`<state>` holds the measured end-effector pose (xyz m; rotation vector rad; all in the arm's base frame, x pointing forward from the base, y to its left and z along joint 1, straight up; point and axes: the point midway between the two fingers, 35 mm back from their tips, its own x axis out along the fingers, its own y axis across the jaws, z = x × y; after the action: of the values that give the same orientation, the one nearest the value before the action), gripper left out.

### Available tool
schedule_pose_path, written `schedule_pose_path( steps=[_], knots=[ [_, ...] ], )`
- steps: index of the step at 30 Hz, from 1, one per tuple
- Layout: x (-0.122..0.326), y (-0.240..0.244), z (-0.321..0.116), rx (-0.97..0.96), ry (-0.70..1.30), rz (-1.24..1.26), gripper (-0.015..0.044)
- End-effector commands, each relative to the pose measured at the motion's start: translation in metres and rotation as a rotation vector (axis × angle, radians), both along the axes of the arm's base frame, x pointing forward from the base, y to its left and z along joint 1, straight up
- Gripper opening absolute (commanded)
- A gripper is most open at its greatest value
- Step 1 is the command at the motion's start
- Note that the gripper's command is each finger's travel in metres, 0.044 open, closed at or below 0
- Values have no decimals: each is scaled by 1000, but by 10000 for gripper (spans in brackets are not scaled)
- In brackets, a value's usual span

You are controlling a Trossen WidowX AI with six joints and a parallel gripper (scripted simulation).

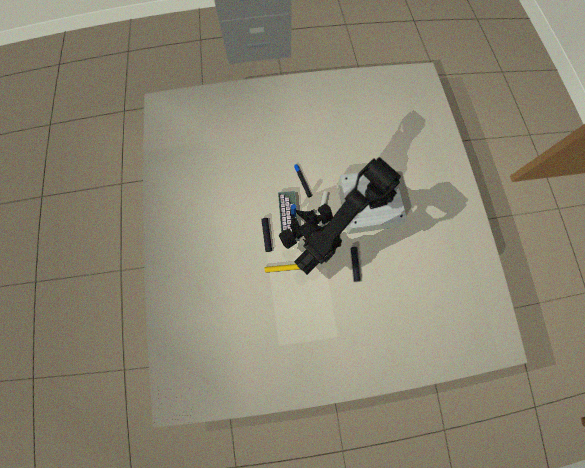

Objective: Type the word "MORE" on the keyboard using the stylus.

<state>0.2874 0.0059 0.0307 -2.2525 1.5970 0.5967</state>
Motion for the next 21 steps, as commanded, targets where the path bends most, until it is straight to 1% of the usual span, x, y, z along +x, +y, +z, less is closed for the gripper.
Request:
schedule_pose_path(
  steps=[1, 21],
  knots=[
    [0, 0, -3, -3, -4, 0, 81],
    [0, 0, -13, -3, -4, 0, 81]
  ],
)
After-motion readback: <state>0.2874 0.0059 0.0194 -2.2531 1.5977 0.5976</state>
